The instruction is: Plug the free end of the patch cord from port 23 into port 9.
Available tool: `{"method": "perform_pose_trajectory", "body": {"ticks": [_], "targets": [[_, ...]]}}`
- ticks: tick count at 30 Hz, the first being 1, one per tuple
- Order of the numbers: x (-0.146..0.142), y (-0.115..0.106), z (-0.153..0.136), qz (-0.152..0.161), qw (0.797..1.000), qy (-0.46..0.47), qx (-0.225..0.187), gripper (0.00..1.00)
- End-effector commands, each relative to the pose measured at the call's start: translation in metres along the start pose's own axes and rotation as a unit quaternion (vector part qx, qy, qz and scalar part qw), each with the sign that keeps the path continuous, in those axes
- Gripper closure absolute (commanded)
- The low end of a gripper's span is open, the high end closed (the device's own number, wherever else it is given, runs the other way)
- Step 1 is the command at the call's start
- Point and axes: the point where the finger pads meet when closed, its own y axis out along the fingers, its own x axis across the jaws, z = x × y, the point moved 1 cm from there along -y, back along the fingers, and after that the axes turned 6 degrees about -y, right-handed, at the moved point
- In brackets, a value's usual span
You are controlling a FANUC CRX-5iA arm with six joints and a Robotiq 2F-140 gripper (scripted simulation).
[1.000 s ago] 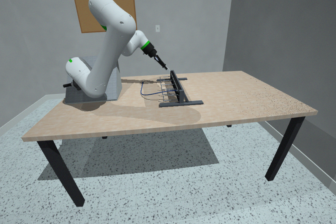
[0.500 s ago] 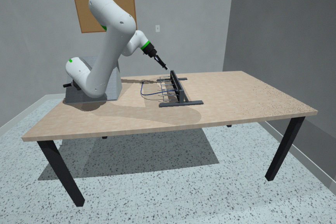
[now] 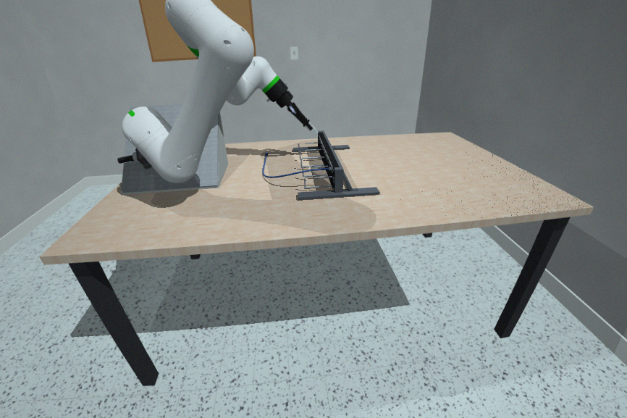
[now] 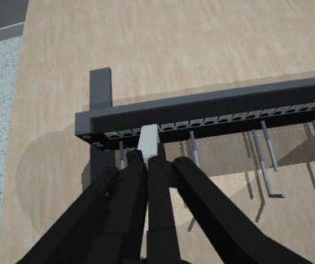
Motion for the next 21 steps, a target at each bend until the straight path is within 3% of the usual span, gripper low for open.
{"method": "perform_pose_trajectory", "body": {"ticks": [1, 6, 15, 17, 21], "targets": [[0.000, -0.001, 0.000, 0.000, 1.000, 0.000, 0.000, 1.00], [0.000, -0.017, 0.000, 0.000, 1.000, 0.000, 0.000, 1.00], [0.000, -0.087, 0.000, 0.000, 1.000, 0.000, 0.000, 1.00], [0.000, -0.087, 0.000, 0.000, 1.000, 0.000, 0.000, 1.00], [0.000, -0.116, 0.000, 0.000, 1.000, 0.000, 0.000, 1.00]]}}
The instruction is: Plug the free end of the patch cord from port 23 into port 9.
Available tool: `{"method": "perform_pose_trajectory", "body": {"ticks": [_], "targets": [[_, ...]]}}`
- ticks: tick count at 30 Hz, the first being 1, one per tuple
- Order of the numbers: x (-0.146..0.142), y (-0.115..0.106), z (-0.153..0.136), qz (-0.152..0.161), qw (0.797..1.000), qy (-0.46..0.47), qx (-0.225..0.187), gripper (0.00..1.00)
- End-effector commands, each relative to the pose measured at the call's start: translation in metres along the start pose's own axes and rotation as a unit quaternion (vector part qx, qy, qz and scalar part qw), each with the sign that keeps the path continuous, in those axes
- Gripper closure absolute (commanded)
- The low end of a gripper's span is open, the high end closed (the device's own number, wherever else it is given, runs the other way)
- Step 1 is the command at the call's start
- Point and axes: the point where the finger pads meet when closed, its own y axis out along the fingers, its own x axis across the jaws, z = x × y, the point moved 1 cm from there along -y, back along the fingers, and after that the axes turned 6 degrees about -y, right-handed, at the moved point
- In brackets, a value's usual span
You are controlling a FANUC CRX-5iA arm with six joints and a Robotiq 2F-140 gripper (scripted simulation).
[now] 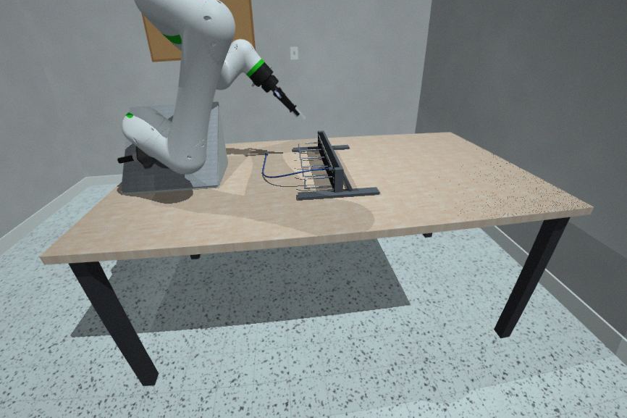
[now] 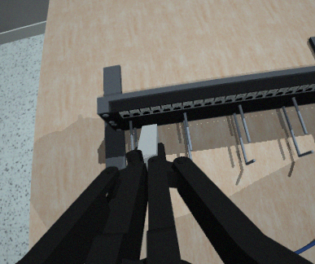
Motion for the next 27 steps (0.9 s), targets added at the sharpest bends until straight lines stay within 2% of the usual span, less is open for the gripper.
{"method": "perform_pose_trajectory", "body": {"ticks": [1, 6, 17, 27], "targets": [[0.001, -0.033, 0.001, -0.002, 1.000, 0.000, -0.003, 1.00], [0.001, -0.049, 0.001, -0.002, 1.000, 0.000, -0.003, 1.00], [0.004, -0.050, 0.000, -0.002, 1.000, 0.000, -0.003, 1.00], [0.041, -0.050, -0.003, -0.002, 1.000, 0.000, -0.003, 1.00]]}}
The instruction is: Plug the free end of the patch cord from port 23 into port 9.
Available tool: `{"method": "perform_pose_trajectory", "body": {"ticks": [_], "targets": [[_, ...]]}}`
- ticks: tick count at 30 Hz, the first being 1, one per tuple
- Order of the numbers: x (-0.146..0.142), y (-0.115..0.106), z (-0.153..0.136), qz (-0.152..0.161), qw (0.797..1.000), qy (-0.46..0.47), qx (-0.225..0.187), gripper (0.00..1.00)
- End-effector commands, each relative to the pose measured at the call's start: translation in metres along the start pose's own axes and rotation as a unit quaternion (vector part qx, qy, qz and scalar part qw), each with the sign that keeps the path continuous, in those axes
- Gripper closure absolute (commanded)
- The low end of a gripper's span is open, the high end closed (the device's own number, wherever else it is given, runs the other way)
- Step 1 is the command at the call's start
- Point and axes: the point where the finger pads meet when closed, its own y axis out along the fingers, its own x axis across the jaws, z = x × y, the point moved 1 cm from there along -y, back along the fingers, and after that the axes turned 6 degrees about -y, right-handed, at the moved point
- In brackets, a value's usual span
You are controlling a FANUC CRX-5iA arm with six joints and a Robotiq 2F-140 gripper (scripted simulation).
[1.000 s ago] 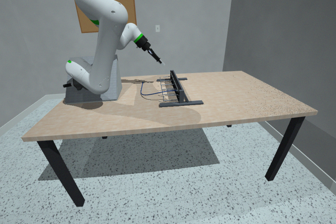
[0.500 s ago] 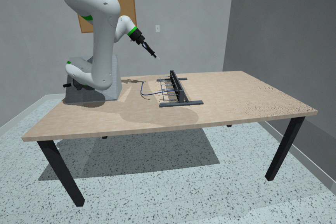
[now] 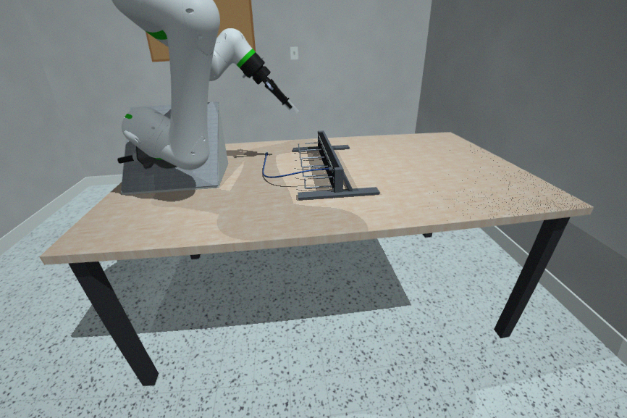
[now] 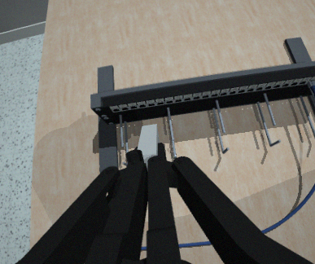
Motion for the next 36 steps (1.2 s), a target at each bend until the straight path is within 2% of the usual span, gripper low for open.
{"method": "perform_pose_trajectory", "body": {"ticks": [1, 3, 15, 27, 30, 35, 36], "targets": [[0.020, 0.000, -0.002, 0.000, 1.000, 0.000, 0.000, 1.00], [0.020, 0.000, -0.002, 0.000, 1.000, 0.000, 0.000, 1.00], [0.069, 0.000, -0.007, 0.000, 1.000, 0.000, 0.000, 1.00], [0.074, 0.001, -0.007, 0.000, 1.000, 0.000, 0.000, 1.00], [0.074, 0.008, -0.007, 0.000, 1.000, 0.000, 0.000, 1.00], [0.074, 0.036, -0.007, 0.000, 1.000, 0.000, 0.000, 1.00], [0.074, 0.036, -0.007, 0.000, 1.000, 0.000, 0.000, 1.00]]}}
